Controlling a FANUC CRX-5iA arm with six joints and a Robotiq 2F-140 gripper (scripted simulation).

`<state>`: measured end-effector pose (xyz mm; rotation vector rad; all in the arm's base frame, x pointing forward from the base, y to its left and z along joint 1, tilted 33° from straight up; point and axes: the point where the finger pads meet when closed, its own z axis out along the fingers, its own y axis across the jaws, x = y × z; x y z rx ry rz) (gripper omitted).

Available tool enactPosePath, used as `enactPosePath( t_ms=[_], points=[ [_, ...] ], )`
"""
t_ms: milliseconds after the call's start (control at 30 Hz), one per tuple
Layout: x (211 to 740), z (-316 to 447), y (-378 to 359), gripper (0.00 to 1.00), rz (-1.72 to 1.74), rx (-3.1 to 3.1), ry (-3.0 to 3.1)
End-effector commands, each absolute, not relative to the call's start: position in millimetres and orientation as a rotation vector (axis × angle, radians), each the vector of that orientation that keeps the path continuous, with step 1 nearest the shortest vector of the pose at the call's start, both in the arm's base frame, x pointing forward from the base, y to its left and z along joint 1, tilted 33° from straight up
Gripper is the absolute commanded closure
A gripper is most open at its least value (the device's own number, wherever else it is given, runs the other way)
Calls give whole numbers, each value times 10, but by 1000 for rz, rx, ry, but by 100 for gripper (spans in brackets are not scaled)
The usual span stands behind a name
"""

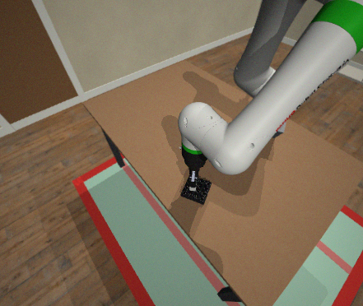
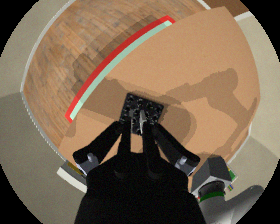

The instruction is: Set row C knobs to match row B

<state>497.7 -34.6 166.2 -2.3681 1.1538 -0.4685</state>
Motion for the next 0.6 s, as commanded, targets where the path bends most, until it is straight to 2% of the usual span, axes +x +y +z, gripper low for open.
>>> enactPosePath(
  t_ms=[0, 567],
  points=[
    [4978, 1664, -347, 88, -469, -2368, 1154],
    [5005, 1617, -333, 88, -469, -2368, 1154]
  ],
)
